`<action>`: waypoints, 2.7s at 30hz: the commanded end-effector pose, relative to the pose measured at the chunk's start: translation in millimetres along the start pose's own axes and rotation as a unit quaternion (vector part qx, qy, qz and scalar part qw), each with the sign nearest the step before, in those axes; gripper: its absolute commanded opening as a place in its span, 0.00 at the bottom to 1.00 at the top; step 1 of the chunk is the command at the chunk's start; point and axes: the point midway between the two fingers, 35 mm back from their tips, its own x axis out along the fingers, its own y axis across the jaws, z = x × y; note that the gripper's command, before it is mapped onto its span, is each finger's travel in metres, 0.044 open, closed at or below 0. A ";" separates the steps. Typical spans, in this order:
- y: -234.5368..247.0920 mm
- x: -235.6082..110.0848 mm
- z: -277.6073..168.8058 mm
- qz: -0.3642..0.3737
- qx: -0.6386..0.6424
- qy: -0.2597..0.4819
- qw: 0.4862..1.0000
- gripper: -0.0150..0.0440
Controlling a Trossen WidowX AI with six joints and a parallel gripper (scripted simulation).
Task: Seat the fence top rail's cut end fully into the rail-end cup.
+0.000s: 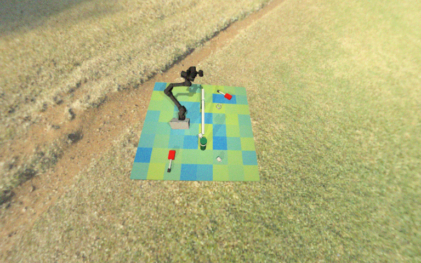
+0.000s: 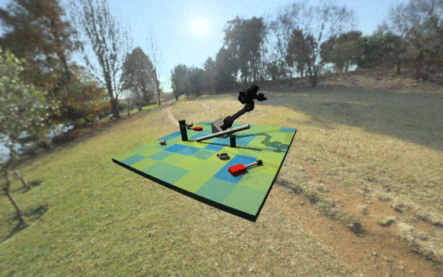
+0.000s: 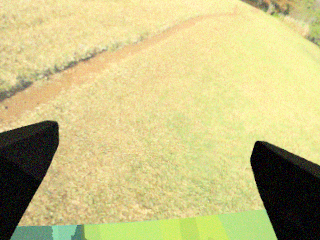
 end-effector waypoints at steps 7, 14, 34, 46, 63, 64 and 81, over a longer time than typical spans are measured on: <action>-70.2 -11.6 -8.5 -0.103 -0.004 0.014 0.995 1.00; -166.4 -55.1 -32.2 -0.252 0.013 0.054 0.966 1.00; -281.4 -308.8 -177.4 -0.555 0.218 0.285 0.751 1.00; -195.8 -400.7 -247.7 -0.505 0.443 0.377 0.638 1.00; -203.3 -437.3 -252.8 -0.387 0.328 0.490 0.709 1.00; -205.4 -443.7 -253.8 -0.363 0.304 0.507 0.720 1.00; -216.2 -549.6 -294.9 0.075 -0.121 0.589 0.795 1.00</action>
